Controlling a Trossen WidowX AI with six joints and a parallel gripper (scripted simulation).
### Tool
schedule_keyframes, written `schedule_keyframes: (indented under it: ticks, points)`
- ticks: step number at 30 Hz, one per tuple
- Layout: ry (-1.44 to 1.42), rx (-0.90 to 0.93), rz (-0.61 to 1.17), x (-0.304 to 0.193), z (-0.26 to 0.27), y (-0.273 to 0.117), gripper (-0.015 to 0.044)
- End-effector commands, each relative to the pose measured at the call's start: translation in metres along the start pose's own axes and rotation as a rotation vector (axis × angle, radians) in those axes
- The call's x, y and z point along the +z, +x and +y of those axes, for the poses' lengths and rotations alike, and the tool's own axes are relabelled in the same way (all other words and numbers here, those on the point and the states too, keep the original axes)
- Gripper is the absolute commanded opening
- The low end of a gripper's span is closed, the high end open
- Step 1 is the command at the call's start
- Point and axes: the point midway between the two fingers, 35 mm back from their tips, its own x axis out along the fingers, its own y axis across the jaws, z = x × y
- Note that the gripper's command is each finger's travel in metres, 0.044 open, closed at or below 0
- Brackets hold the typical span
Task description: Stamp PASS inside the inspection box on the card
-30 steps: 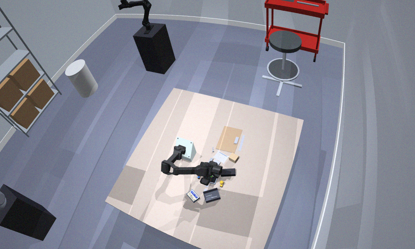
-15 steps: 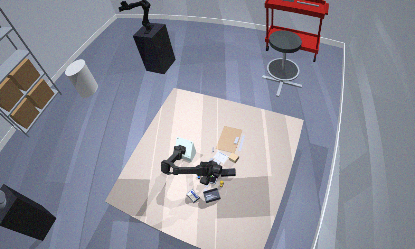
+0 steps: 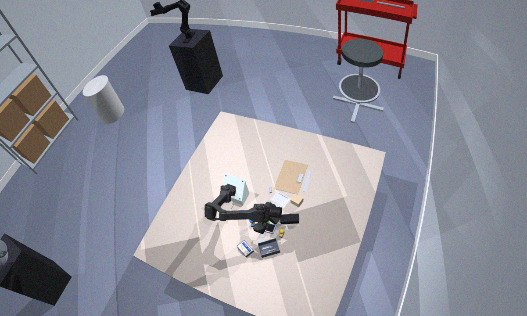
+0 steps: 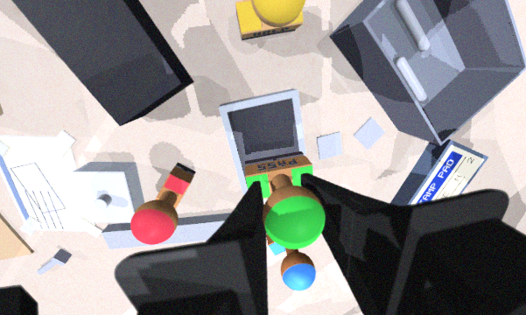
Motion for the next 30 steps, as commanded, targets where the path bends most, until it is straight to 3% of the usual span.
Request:
schedule_keyframes:
  ticks: [1,16,30]
  points:
    - [0.006,0.005,-0.005,0.001,0.001,-0.009,0.0]
    - [0.01,0.004,-0.005,0.0,0.001,-0.03,0.0]
    - [0.356,0.023,-0.007,0.012,0.049,-0.033,0.0]
